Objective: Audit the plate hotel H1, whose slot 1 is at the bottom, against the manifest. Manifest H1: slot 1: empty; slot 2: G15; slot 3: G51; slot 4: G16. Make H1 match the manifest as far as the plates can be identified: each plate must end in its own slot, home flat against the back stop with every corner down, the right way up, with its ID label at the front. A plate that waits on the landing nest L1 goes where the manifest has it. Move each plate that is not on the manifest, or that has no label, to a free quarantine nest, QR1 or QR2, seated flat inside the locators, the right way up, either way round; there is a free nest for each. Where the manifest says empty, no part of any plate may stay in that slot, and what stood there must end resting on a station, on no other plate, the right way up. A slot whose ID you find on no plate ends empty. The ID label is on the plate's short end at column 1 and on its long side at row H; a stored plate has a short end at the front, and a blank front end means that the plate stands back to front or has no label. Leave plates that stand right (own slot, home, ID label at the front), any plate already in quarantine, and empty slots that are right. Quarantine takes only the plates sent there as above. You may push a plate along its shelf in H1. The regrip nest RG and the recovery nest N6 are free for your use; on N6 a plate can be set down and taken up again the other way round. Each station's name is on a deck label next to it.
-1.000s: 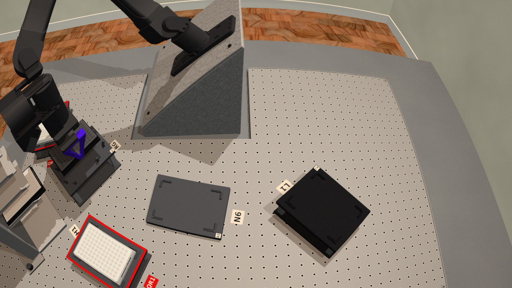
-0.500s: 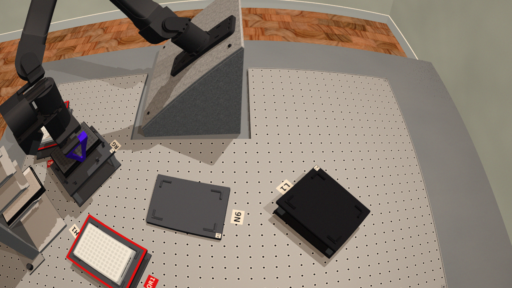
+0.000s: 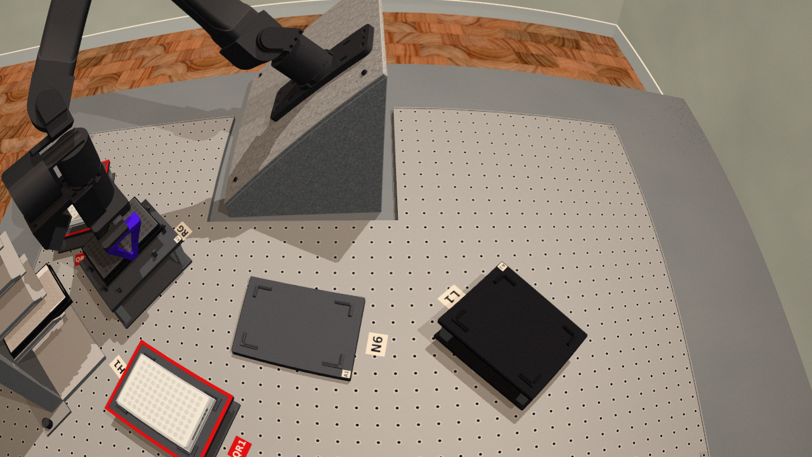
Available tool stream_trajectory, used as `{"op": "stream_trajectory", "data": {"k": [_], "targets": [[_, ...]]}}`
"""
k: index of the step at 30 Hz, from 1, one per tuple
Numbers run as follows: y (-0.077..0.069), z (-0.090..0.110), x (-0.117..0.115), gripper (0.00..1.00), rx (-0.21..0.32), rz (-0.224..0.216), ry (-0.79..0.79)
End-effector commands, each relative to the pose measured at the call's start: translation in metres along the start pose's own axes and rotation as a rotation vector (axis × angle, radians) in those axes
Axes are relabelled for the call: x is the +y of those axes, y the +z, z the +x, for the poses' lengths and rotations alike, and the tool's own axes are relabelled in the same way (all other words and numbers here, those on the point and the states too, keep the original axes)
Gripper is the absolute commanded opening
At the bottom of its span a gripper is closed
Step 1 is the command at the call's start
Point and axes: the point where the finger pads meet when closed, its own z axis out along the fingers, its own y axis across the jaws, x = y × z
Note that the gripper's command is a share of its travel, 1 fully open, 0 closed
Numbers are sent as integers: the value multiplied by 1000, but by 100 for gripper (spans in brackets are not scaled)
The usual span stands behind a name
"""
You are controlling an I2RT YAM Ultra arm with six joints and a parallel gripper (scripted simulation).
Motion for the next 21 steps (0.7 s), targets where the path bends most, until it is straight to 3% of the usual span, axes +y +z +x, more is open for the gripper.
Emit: {"op": "stream_trajectory", "data": {"k": [1, 21], "targets": [[-1, -4, 0, 86, -16, -3, 1], [9, -4, 0, 86, -16, -2, 1]]}}
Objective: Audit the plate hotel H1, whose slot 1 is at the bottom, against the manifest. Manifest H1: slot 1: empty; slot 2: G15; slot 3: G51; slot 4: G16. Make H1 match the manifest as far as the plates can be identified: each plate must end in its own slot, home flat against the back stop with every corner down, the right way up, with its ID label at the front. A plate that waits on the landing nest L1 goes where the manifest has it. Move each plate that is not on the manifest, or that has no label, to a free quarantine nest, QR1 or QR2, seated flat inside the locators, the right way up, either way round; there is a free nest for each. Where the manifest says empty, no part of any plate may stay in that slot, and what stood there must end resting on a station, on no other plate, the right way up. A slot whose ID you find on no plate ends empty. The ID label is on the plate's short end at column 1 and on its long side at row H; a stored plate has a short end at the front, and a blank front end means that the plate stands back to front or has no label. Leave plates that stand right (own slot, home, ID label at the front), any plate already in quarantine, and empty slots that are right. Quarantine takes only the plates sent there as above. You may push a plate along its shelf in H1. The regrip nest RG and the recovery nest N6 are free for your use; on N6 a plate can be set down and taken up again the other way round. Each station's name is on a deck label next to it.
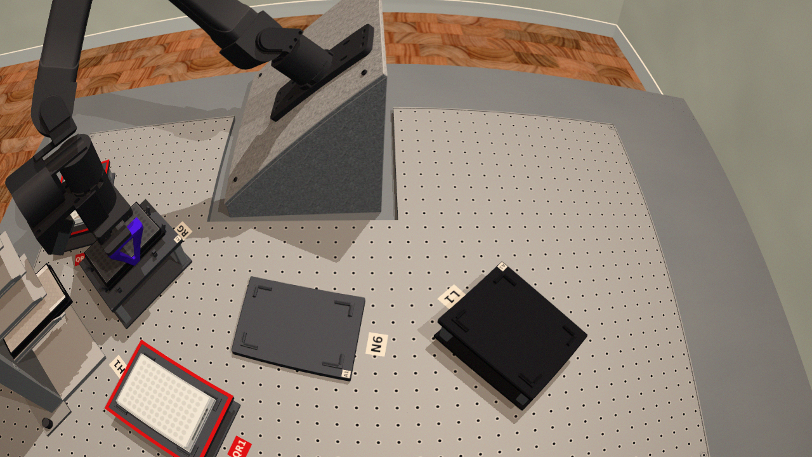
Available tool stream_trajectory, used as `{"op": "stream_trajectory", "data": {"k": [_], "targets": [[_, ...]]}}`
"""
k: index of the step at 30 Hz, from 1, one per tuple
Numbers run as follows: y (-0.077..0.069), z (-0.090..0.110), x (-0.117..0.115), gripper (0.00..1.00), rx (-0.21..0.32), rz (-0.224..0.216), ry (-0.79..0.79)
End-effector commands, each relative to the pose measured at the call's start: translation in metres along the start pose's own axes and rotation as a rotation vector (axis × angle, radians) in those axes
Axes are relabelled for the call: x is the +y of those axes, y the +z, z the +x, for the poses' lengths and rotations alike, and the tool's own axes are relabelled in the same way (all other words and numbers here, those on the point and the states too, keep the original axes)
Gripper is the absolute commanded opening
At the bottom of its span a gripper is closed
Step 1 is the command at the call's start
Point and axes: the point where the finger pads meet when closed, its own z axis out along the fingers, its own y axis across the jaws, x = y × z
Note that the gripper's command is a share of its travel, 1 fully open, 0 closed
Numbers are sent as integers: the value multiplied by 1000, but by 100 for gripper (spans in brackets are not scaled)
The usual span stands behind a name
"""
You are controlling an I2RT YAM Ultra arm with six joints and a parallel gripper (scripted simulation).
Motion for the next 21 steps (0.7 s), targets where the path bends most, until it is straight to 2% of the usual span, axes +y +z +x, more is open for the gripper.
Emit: {"op": "stream_trajectory", "data": {"k": [1, 21], "targets": [[-1, -3, 0, 86, -12, -1, 0], [10, -3, 0, 86, -12, -1, 0]]}}
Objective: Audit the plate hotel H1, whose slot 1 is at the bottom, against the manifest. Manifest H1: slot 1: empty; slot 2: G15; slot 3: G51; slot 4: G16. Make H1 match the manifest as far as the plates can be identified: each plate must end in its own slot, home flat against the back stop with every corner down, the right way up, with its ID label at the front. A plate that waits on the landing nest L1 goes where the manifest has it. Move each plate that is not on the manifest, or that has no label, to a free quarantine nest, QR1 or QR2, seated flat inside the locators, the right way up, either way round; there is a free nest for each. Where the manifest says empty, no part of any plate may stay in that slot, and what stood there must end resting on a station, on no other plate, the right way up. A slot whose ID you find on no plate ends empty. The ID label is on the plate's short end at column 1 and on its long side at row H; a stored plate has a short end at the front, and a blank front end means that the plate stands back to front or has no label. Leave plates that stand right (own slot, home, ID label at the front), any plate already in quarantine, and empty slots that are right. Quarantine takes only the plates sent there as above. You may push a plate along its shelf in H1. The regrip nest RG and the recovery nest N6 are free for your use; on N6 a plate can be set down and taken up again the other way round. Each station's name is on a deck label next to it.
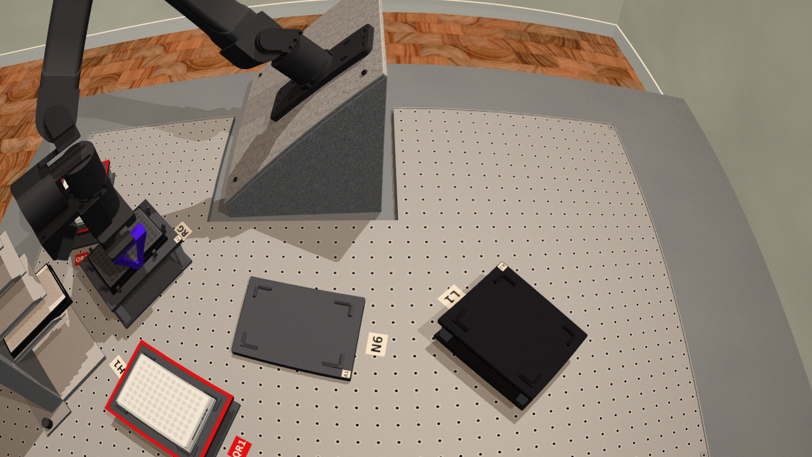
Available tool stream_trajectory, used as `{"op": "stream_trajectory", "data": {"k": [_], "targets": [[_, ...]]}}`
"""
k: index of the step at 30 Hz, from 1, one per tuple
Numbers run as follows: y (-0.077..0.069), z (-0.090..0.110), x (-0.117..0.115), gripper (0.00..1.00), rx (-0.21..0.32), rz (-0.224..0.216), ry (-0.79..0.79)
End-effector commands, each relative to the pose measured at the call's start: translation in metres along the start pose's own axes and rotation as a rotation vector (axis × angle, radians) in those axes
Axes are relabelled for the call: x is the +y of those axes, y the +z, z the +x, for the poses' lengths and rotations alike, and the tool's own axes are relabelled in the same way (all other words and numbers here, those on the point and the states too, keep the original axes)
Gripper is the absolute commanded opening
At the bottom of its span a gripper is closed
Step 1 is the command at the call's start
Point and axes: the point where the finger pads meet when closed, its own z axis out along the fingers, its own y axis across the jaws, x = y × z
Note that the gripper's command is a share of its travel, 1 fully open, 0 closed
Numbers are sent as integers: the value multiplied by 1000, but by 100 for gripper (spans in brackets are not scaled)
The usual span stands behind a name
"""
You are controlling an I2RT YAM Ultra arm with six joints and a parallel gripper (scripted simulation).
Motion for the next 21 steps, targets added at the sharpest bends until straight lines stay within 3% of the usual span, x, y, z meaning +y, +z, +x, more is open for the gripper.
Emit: {"op": "stream_trajectory", "data": {"k": [1, 15, 21], "targets": [[-2, -4, 0, 100, -15, -1, 2], [-2, -4, 0, 100, -15, -1, 2], [-22, -3, 0, 100, -15, -2, 3]]}}
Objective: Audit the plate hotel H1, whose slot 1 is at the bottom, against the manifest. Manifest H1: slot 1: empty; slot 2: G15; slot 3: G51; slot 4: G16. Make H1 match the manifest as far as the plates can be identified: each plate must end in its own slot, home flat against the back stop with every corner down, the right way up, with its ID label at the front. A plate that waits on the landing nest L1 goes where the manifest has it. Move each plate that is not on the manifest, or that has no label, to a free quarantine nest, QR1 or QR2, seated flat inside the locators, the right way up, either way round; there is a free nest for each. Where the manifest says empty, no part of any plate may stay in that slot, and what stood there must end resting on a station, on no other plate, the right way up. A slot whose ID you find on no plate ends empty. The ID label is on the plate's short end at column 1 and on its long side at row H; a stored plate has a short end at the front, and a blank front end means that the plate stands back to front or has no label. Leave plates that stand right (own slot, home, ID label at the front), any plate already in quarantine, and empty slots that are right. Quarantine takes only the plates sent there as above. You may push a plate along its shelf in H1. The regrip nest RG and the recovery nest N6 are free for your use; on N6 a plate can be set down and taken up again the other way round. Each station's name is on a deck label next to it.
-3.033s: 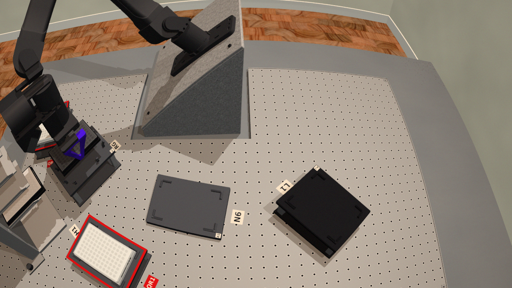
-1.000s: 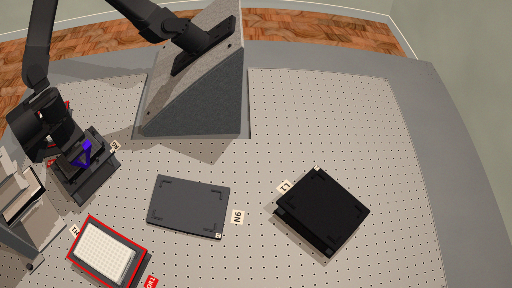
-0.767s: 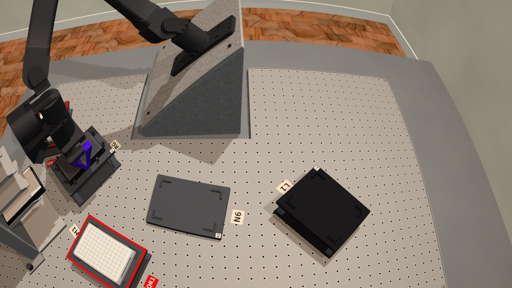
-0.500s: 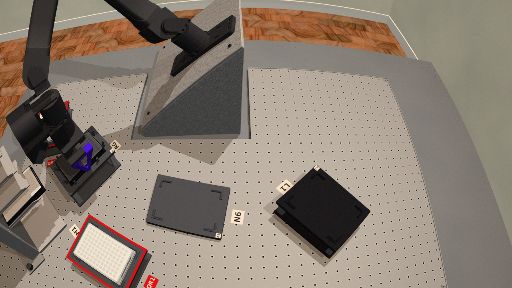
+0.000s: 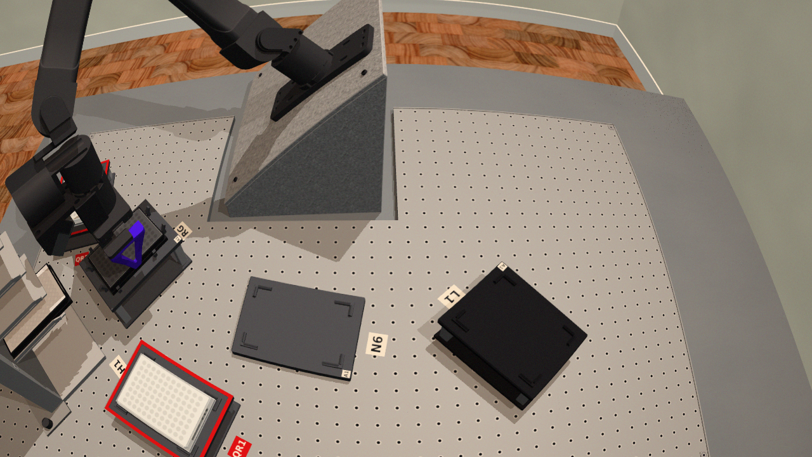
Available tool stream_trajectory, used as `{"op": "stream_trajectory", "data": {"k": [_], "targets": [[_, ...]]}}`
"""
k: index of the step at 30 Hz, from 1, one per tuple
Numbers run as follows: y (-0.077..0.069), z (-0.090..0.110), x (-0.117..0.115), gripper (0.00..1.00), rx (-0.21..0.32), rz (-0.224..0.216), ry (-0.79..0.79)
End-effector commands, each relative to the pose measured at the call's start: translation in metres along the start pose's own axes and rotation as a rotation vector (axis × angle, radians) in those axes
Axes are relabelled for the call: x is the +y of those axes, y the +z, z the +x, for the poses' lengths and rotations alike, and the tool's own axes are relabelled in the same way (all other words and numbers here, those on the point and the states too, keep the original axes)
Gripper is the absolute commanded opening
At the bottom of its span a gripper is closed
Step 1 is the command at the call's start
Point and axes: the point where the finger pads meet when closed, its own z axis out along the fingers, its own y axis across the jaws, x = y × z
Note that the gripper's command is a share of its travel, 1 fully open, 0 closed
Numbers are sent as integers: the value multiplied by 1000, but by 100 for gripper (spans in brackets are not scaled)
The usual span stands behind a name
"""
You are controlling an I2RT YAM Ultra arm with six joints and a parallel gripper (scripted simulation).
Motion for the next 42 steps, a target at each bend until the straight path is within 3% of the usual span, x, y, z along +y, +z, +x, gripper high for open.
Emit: {"op": "stream_trajectory", "data": {"k": [1, 17, 25, 40, 42], "targets": [[-14, -1, 0, 100, -5, -1, 4], [-60, -1, 0, 100, -5, -1, 4], [-62, 0, -1, 100, -5, -1, 4], [-102, 0, -1, 100, -4, -2, 4], [-102, 0, -1, 100, -4, -2, 4]]}}
